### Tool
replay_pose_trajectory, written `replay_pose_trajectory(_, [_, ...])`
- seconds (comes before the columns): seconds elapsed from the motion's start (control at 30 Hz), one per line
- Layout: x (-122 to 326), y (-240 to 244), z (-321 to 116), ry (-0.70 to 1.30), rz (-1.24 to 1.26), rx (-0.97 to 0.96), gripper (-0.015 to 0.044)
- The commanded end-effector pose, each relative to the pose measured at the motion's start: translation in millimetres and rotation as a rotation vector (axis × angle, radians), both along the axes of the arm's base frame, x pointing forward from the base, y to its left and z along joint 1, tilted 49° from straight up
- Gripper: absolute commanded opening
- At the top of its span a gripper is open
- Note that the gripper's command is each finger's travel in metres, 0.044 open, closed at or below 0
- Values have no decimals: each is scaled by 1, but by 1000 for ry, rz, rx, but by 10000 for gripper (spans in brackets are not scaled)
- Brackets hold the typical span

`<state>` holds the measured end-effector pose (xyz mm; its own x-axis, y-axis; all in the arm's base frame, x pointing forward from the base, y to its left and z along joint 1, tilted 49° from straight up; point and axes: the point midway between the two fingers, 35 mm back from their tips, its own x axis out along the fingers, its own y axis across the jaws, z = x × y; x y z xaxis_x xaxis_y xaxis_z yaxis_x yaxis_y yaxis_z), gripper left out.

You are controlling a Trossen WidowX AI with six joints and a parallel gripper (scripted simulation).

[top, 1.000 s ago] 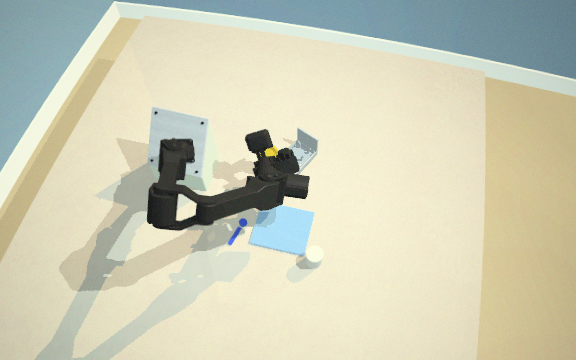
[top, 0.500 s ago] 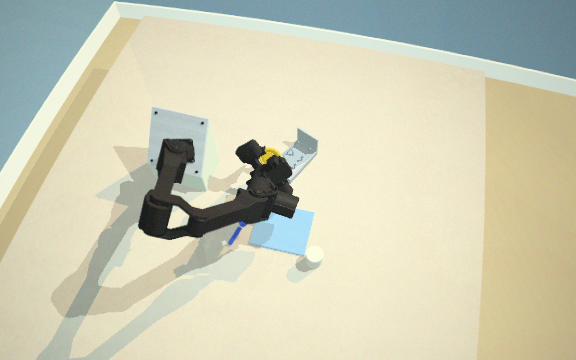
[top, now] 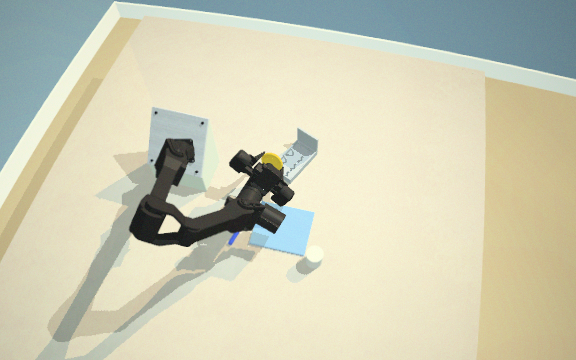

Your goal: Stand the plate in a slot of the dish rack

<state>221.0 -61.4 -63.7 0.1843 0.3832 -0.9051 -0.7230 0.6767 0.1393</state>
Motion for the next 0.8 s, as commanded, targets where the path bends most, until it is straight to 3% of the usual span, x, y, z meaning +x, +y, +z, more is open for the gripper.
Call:
replay_pose_trajectory(0.0, [-1, -3, 3, -108, 67, 5, 0])
replay_pose_trajectory(0.5, [-4, -19, 13, -464, 275, -77, 0])
replay_pose_trajectory(0.77, [-4, -19, 13, -479, 284, -84, 0])
